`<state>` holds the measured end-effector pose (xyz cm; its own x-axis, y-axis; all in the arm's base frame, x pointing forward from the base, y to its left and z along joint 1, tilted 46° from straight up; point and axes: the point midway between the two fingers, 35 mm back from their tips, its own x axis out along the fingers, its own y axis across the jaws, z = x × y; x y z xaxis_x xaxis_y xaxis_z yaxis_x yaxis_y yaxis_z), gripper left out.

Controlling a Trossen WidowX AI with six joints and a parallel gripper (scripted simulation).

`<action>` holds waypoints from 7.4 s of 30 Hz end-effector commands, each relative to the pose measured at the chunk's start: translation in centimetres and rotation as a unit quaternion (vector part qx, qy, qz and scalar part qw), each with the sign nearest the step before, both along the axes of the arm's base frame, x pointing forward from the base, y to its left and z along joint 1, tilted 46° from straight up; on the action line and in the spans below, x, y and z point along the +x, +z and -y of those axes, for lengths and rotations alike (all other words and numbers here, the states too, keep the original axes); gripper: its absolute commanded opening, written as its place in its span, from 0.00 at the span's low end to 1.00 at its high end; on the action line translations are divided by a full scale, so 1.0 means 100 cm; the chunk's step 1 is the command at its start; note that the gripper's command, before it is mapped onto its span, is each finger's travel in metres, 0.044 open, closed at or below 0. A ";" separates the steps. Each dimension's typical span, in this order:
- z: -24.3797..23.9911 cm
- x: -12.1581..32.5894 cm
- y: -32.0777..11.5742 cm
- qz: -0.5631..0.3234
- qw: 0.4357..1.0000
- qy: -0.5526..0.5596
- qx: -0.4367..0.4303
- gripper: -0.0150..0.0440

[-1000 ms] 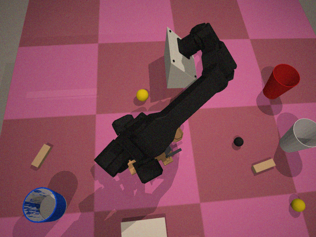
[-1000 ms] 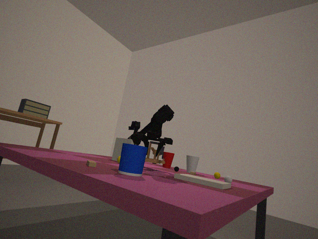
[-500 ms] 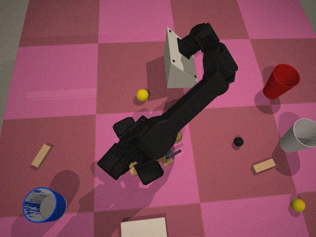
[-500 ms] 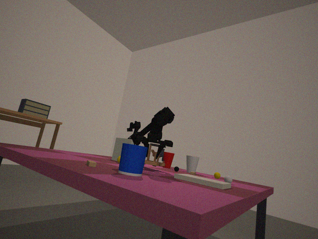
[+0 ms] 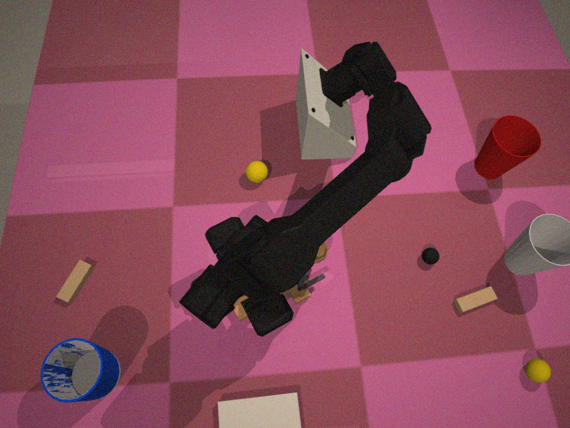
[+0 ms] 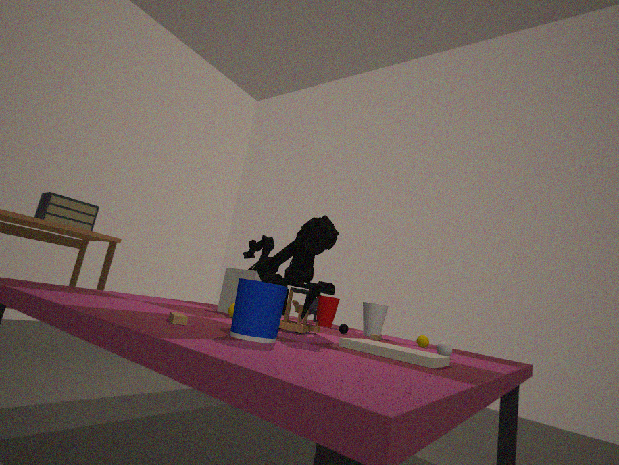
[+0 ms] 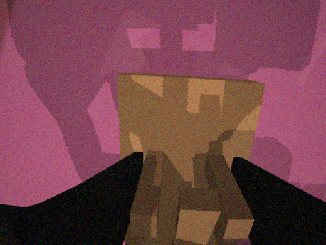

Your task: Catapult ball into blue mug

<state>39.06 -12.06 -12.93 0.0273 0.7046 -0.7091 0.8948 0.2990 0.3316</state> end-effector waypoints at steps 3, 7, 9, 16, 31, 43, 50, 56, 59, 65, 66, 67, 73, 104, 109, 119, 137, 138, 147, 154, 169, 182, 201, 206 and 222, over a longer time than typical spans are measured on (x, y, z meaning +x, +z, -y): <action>-0.002 0.000 -0.002 0.000 1.000 0.000 0.000 0.25; -0.002 0.000 -0.002 0.000 1.000 0.000 0.000 0.25; -0.002 0.000 -0.002 0.000 1.000 0.000 0.000 0.30; -0.002 0.000 -0.002 0.000 1.000 0.000 0.000 0.61; 0.064 -0.003 0.062 -0.002 1.000 -0.001 -0.002 1.00; 0.062 -0.006 0.060 0.002 1.000 -0.006 0.000 1.00; 0.033 -0.005 0.031 0.002 1.000 -0.006 0.001 1.00; 0.029 -0.004 0.027 0.002 1.000 -0.006 0.001 1.00; 0.026 -0.004 0.023 0.002 1.000 -0.006 0.001 1.00; 0.019 -0.003 0.016 0.002 1.000 -0.006 0.001 1.00; 0.017 -0.003 0.015 0.002 1.000 -0.006 0.001 1.00; 0.016 -0.003 0.014 0.002 1.000 -0.006 0.002 1.00; 0.009 -0.002 0.007 0.002 1.000 -0.006 0.002 1.00; -0.003 -0.001 -0.004 0.004 1.000 -0.003 0.000 0.44; 0.031 -0.003 0.029 0.003 1.000 -0.003 -0.001 0.25; 0.029 -0.003 0.026 0.002 1.000 -0.004 -0.001 0.25; 0.008 -0.001 0.005 0.001 1.000 -0.007 0.001 0.25; 0.007 -0.001 0.004 0.001 1.000 -0.007 0.001 0.25; -0.002 0.000 -0.002 0.000 1.000 0.000 0.000 0.25; -0.002 0.000 -0.002 0.000 1.000 0.000 0.000 0.34; 0.012 0.002 0.009 0.000 1.000 0.000 -0.001 1.00; 0.062 -0.002 0.058 0.001 1.000 -0.006 -0.003 1.00; 0.005 0.024 0.139 0.109 0.989 0.089 -0.035 0.76; -0.042 0.026 0.168 0.164 0.975 0.148 -0.038 0.76; -0.188 -0.024 0.241 0.337 0.883 0.327 -0.020 0.76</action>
<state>38.20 4.31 10.17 0.0556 0.6877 -0.7239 0.2247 0.6978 0.6802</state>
